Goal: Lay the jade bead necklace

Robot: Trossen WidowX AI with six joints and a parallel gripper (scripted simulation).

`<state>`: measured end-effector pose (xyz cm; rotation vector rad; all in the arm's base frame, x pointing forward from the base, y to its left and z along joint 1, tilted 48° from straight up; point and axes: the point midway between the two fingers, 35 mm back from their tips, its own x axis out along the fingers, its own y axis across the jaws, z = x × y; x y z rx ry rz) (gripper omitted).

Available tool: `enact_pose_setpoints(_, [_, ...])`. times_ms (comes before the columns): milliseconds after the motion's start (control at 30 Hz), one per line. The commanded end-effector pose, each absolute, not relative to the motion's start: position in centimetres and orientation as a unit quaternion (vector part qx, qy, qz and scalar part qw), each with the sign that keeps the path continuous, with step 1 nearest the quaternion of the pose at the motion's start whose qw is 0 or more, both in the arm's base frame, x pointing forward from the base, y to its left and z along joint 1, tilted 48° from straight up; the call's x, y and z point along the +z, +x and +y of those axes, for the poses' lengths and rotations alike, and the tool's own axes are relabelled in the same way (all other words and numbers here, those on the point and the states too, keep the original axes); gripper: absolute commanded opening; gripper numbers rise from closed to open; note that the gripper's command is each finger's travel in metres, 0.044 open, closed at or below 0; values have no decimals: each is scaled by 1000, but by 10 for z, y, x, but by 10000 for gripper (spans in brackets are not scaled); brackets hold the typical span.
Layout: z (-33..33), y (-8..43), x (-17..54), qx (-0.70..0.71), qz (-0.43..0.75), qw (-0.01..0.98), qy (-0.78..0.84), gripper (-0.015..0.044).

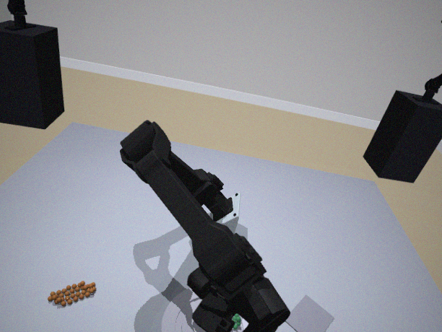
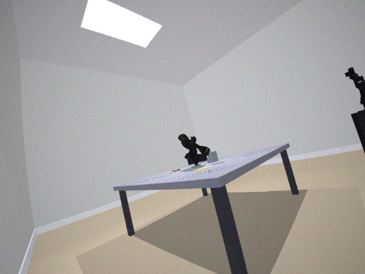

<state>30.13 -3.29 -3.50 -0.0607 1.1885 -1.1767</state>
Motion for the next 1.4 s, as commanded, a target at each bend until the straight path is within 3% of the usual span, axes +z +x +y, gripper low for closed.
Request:
enact_pose_setpoints(0, [-32,302,-35,-522,527,670,-28,440])
enact_pose_setpoints(567, [-32,302,-35,-522,527,670,-28,440])
enact_pose_setpoints(967, [-19,365,-9,-263,693,602,-297,125])
enact_pose_setpoints(1367, [-25,364,-14,-263,693,602,-297,120])
